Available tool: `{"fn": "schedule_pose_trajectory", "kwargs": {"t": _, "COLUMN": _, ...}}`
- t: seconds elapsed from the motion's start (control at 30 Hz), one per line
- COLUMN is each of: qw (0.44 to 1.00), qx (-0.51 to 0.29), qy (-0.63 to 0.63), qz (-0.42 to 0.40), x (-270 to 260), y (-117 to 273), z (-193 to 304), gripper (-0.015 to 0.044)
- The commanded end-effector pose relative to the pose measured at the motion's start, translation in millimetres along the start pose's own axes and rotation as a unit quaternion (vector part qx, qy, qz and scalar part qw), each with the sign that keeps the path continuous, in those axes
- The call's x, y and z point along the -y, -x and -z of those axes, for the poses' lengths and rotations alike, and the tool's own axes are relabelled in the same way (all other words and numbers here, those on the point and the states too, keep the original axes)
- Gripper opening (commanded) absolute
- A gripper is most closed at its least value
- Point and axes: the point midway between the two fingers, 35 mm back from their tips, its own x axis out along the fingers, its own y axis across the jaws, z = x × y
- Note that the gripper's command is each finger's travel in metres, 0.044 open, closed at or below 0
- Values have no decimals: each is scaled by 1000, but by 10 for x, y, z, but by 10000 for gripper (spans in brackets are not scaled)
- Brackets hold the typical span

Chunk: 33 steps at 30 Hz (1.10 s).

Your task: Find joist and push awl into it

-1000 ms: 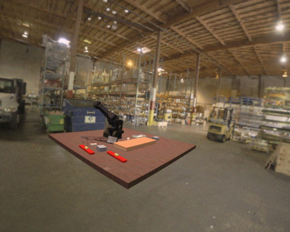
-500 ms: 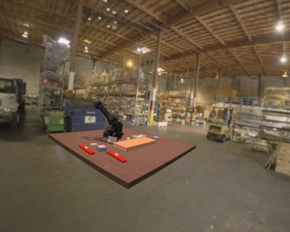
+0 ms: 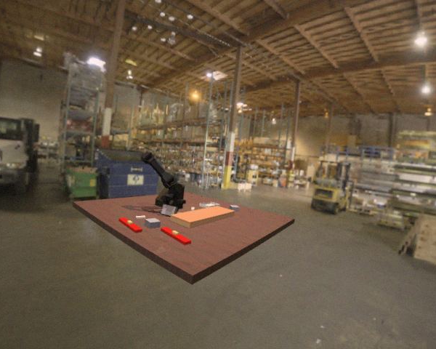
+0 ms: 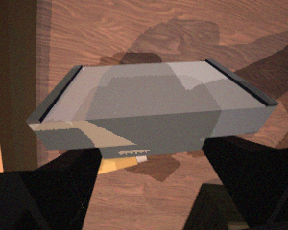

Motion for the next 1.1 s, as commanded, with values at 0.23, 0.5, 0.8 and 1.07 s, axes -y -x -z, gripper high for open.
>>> {"fn": "schedule_pose_trajectory", "kwargs": {"t": 0.23, "qw": 1000, "qx": -3, "qy": 1, "qz": -1, "x": -15, "y": 52, "z": 6, "gripper": 130}}
{"fn": "schedule_pose_trajectory", "kwargs": {"t": 0.5, "qw": 1000, "qx": -5, "qy": 0, "qz": -1, "x": -29, "y": 135, "z": 5, "gripper": 0}}
{"fn": "schedule_pose_trajectory", "kwargs": {"t": 0.8, "qw": 1000, "qx": -7, "qy": 0, "qz": -2, "x": -38, "y": 231, "z": 0, "gripper": 0}}
{"fn": "schedule_pose_trajectory", "kwargs": {"t": 1.07, "qw": 1000, "qx": -7, "qy": 0, "qz": -1, "x": -39, "y": 319, "z": -8, "gripper": 0}}
